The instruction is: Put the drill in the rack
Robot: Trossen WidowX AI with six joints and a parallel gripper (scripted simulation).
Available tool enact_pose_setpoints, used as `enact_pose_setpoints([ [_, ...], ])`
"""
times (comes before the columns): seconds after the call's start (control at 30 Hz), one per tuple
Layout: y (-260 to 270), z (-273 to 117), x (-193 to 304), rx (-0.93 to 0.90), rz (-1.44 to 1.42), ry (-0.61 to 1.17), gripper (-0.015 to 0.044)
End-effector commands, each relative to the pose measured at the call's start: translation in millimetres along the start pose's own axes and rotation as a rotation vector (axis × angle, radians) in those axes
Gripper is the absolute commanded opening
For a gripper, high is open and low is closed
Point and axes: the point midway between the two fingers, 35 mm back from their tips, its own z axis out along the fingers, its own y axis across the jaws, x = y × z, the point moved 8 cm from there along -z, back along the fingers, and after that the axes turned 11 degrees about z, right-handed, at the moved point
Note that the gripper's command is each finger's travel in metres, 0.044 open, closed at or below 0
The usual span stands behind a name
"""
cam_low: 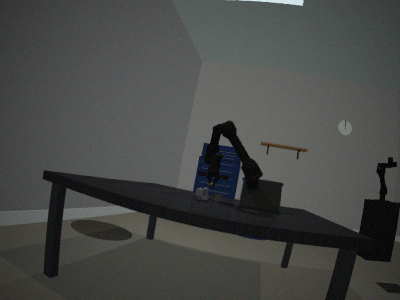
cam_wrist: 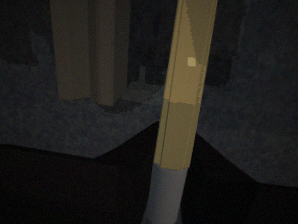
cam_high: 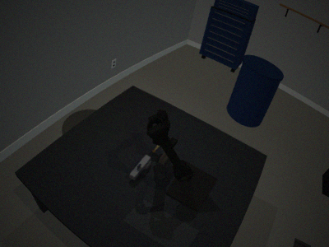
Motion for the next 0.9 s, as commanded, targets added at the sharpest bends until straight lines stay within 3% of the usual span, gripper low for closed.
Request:
enact_pose_setpoints([
  [0.0, 8, 1, 3, 0.000, 0.002, 0.001, 0.0000],
  [0.87, 50, 4, 23, -0.001, 0.003, 0.003, 0.0000],
])
